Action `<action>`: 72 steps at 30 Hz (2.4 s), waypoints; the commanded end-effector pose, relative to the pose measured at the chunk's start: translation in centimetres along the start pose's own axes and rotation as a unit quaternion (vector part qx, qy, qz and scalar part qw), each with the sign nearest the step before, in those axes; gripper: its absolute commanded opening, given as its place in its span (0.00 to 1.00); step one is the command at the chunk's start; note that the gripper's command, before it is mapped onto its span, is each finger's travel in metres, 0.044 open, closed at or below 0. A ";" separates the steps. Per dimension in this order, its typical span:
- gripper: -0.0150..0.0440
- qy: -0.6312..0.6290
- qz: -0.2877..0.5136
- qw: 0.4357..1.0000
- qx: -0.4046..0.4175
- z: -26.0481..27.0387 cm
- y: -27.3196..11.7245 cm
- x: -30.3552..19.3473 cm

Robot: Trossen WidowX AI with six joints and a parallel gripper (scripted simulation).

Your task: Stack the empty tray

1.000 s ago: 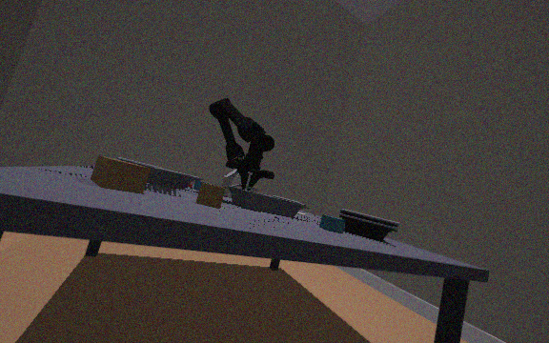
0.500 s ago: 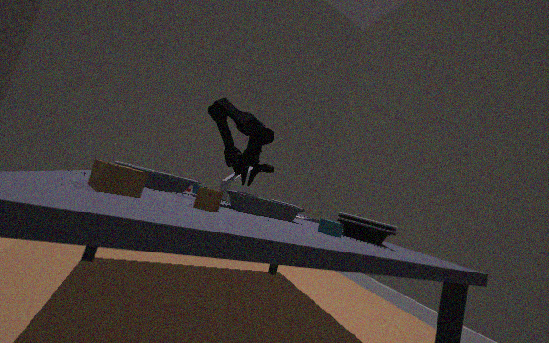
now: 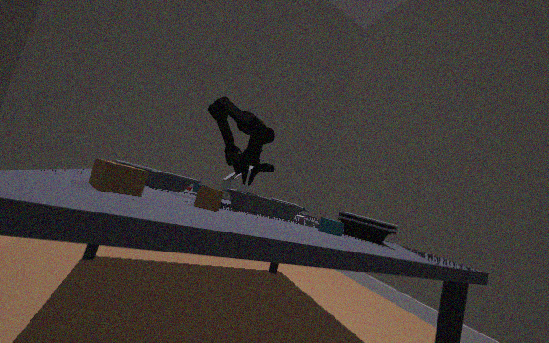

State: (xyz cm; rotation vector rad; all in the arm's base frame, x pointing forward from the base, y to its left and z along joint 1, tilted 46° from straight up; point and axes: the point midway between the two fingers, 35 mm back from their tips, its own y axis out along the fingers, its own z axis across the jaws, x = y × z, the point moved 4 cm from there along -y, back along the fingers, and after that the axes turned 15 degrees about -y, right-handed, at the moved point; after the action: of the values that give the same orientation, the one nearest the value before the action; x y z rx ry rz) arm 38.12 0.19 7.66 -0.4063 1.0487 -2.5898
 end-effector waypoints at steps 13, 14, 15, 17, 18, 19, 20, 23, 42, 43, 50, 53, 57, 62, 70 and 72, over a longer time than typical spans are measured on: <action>0.25 0.000 0.000 1.000 0.000 0.0 0.0 0.0; 0.25 0.000 0.000 1.000 0.000 0.0 0.0 0.0; 0.25 0.000 0.000 1.000 0.000 0.0 0.0 0.0; 0.25 0.000 0.000 1.000 0.000 0.0 0.0 0.0; 0.25 0.000 0.000 1.000 0.000 0.0 0.0 0.0; 0.25 0.000 0.000 1.000 0.000 0.0 0.0 0.0; 0.25 0.000 0.000 1.000 0.000 0.0 0.0 0.0; 0.25 0.000 0.000 1.000 0.000 0.0 0.0 0.0; 0.25 0.000 0.000 1.000 0.000 0.0 0.0 0.0; 0.25 0.000 0.000 1.000 0.000 0.0 0.0 0.0; 0.25 0.000 0.000 1.000 0.000 0.0 0.0 0.0; 0.25 0.000 0.000 1.000 0.000 0.0 0.0 0.0; 0.25 0.000 0.000 1.000 0.000 0.0 0.0 0.0; 0.25 0.000 0.000 1.000 0.000 0.0 0.0 0.0; 0.57 0.000 0.000 1.000 0.000 0.0 0.0 0.0; 0.65 -0.007 -0.002 1.000 -0.006 1.0 0.2 0.7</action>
State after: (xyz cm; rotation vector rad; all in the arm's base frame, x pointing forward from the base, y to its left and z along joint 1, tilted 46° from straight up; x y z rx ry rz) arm 38.11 0.08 7.75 -0.4137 1.0486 -2.5867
